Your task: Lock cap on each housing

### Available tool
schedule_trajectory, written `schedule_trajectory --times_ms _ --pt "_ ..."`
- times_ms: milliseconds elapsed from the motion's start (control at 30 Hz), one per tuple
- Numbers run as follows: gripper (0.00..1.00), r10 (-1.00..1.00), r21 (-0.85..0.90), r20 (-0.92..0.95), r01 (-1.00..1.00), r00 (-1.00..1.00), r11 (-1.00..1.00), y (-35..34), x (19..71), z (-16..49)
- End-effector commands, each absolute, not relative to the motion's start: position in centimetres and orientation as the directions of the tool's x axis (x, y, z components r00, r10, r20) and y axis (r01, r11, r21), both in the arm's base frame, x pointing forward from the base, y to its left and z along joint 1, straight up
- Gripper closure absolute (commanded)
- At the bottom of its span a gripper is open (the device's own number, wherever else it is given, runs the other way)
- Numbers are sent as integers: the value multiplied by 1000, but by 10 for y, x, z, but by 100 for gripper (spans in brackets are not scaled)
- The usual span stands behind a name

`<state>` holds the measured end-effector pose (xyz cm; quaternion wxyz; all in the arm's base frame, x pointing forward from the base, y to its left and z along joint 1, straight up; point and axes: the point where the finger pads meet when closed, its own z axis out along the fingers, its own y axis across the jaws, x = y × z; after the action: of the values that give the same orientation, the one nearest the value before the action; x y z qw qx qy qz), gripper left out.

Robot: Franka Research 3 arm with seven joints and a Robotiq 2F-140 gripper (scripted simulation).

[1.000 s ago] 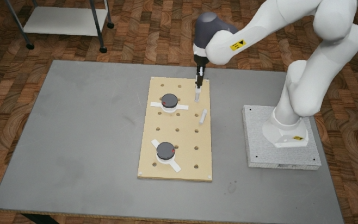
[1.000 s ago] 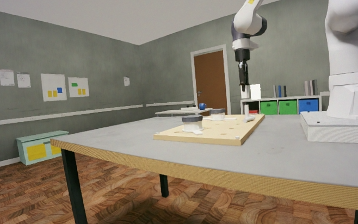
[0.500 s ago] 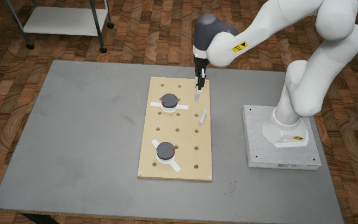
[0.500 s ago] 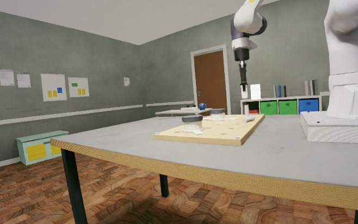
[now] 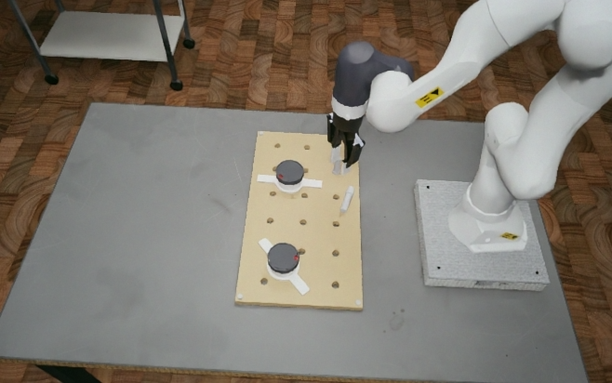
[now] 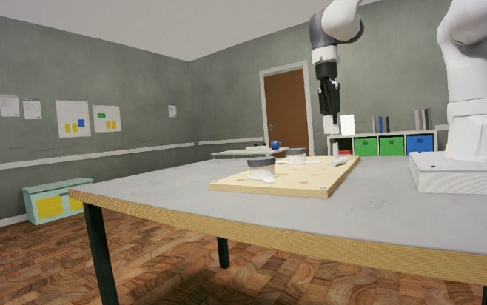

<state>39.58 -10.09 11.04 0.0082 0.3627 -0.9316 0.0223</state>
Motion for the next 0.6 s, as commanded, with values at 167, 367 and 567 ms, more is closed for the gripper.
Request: schedule_trajectory --times_ms 167,367,567 --pt "64 -933 -33 44 -934 -358 357 -67 386 111" --pt "64 -988 -39 64 -990 -138 136 -46 378 111" --pt "64 -994 -40 86 -997 63 -67 -36 373 111"
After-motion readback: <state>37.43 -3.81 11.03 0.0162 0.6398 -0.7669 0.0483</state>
